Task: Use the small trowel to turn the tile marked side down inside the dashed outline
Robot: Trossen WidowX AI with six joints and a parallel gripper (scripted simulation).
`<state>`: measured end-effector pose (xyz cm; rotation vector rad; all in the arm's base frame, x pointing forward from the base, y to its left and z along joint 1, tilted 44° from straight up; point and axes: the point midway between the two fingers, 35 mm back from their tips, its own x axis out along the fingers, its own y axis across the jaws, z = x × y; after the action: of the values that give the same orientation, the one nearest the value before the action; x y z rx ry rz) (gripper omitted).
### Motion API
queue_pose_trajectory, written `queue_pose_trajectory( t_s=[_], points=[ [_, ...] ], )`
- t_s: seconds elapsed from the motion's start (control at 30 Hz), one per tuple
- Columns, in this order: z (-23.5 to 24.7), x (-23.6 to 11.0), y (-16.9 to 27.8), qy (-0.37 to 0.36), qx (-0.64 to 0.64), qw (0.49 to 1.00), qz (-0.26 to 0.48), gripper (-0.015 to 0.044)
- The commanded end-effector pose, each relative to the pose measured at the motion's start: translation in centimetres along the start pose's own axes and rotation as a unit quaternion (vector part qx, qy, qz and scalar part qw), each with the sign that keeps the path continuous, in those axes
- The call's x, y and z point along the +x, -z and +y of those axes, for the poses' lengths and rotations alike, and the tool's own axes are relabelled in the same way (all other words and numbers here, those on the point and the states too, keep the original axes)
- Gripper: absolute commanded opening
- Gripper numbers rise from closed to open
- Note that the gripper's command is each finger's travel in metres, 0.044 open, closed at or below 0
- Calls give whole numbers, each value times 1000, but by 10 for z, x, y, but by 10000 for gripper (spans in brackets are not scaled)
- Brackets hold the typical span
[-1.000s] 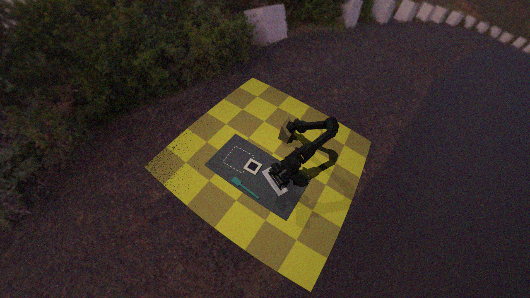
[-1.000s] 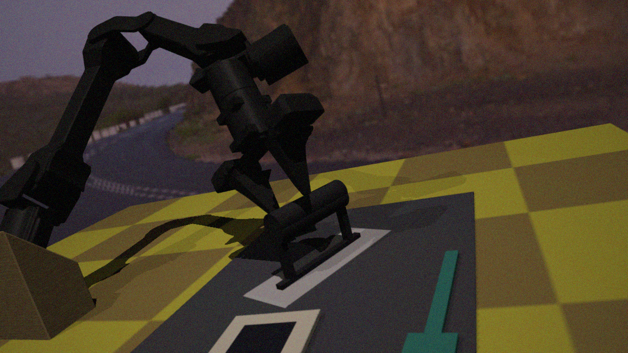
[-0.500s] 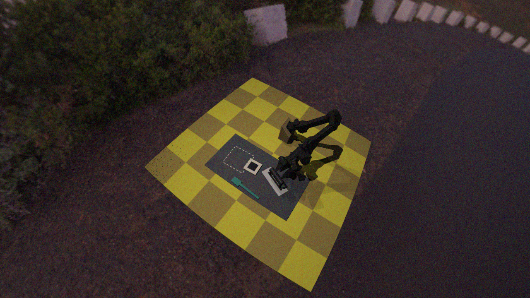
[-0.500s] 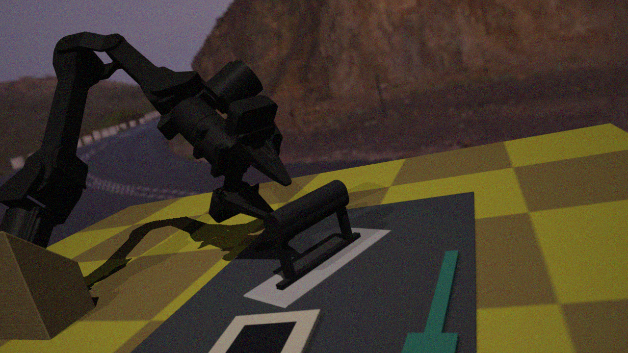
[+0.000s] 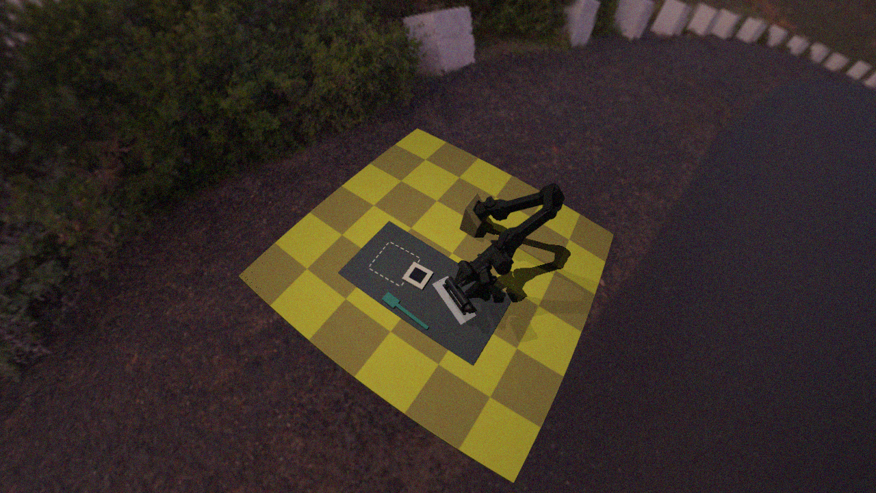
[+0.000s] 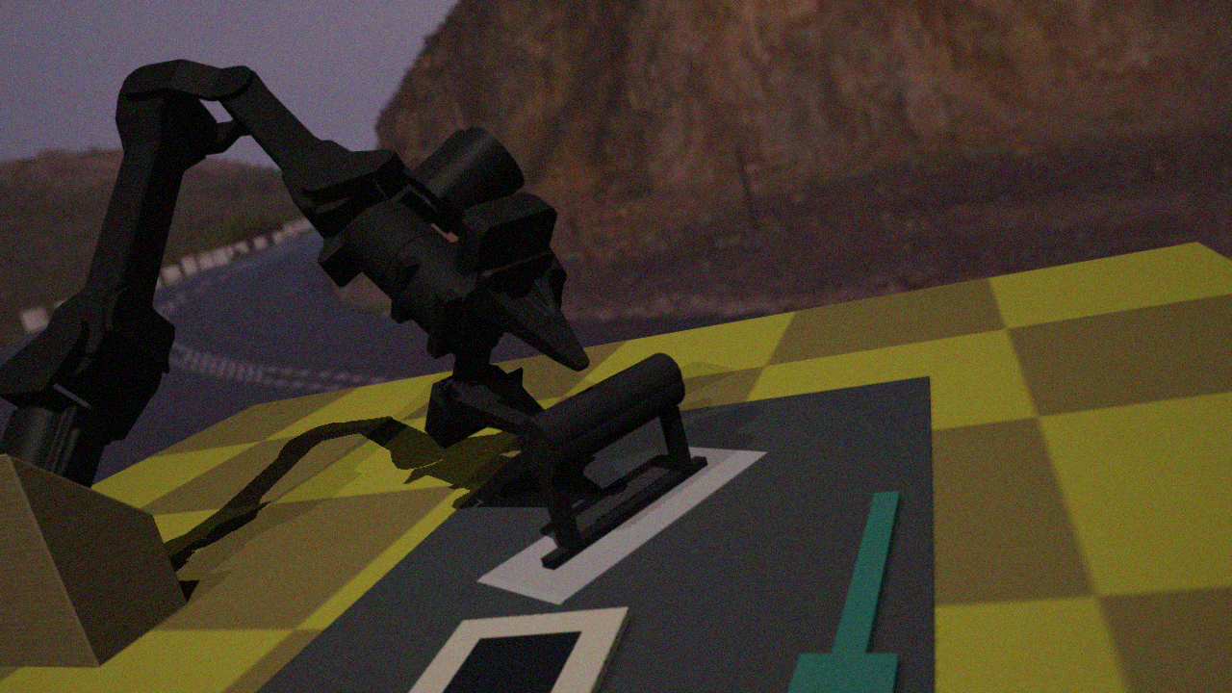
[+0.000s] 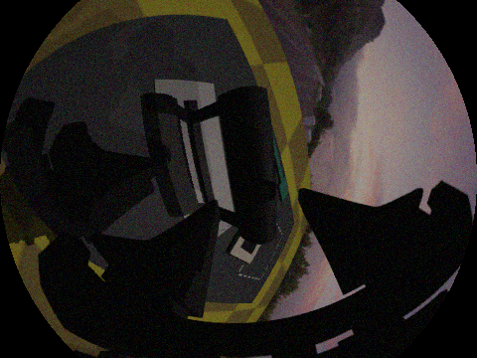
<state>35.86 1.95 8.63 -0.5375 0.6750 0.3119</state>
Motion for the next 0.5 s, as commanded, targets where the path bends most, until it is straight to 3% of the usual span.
queue_pose_trajectory(
  t_s=[0.0,0.47],
  points=[
    [0,7,1,-1,2,1000,3,300],
    [1,28,2,-2,0,1000,5,300]
  ],
)
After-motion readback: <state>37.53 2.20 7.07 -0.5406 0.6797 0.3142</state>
